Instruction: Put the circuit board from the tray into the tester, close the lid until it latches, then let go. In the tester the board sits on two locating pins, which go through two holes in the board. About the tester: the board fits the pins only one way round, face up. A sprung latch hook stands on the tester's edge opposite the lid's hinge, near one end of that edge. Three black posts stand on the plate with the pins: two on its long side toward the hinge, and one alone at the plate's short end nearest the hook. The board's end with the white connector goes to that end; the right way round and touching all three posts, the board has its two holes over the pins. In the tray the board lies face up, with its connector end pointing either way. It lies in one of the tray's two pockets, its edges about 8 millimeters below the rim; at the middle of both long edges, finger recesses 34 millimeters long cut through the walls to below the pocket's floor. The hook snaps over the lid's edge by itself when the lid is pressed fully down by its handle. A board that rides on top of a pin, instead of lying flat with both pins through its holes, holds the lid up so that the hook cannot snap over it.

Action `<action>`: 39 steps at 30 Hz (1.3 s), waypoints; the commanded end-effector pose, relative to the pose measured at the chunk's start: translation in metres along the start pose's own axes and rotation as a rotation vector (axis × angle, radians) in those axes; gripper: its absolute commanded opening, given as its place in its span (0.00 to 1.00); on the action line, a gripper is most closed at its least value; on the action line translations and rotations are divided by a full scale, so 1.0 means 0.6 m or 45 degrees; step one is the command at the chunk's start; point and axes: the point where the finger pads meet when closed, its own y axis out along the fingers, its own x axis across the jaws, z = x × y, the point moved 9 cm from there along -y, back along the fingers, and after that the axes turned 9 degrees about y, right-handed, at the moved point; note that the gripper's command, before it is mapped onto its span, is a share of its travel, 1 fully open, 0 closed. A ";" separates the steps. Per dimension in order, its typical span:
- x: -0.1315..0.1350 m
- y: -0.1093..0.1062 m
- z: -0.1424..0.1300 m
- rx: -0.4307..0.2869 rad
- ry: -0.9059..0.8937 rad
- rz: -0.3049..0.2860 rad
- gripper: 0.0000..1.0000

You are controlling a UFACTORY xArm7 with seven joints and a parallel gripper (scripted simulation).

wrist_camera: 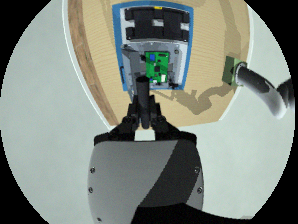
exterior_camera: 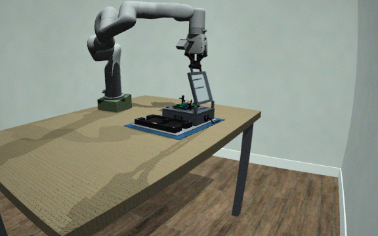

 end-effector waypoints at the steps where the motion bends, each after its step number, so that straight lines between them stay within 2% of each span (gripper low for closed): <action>1: 0.014 0.002 0.002 -0.003 0.000 0.005 0.00; 24: 0.068 0.031 0.011 -0.003 0.000 0.005 0.00; 39: 0.110 0.065 0.017 -0.003 0.000 0.006 0.00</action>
